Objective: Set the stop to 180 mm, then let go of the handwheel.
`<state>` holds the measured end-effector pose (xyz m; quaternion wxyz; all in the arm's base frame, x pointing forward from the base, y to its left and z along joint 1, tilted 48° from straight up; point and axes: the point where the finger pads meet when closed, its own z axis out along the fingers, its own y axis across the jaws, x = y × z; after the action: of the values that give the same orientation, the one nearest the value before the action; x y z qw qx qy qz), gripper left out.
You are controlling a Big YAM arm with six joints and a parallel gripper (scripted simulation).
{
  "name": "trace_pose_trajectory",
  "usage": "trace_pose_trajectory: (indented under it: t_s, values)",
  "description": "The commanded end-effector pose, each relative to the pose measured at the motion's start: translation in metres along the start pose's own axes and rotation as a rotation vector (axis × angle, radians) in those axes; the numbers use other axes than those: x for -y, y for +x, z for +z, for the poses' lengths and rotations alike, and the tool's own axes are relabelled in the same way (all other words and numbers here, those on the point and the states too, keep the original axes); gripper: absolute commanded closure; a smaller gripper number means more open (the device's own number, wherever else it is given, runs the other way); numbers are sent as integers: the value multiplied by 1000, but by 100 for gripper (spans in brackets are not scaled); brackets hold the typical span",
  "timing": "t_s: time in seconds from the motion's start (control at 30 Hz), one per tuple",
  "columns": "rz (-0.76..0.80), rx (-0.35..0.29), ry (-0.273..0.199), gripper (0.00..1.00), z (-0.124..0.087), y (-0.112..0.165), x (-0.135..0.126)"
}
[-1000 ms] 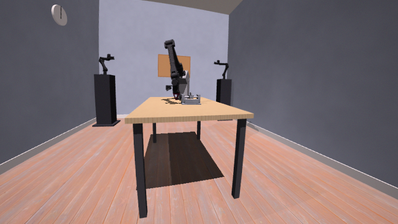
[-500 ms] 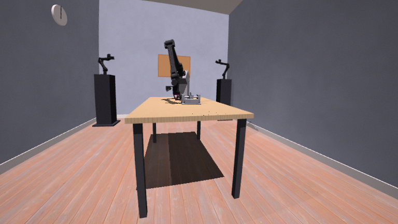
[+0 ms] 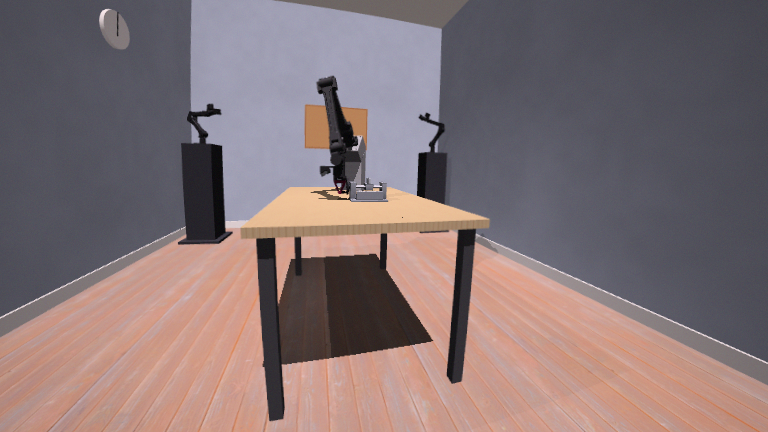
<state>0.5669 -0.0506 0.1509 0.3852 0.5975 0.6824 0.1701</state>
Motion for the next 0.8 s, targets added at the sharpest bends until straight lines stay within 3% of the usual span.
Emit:
trace_pose_trajectory:
  t_s: [0.0, 0.77]
  values:
    - [-3, 7, 46, 94, 10, -5, 23]
    - [-3, 9, 41, 94, 5, -6, 39]
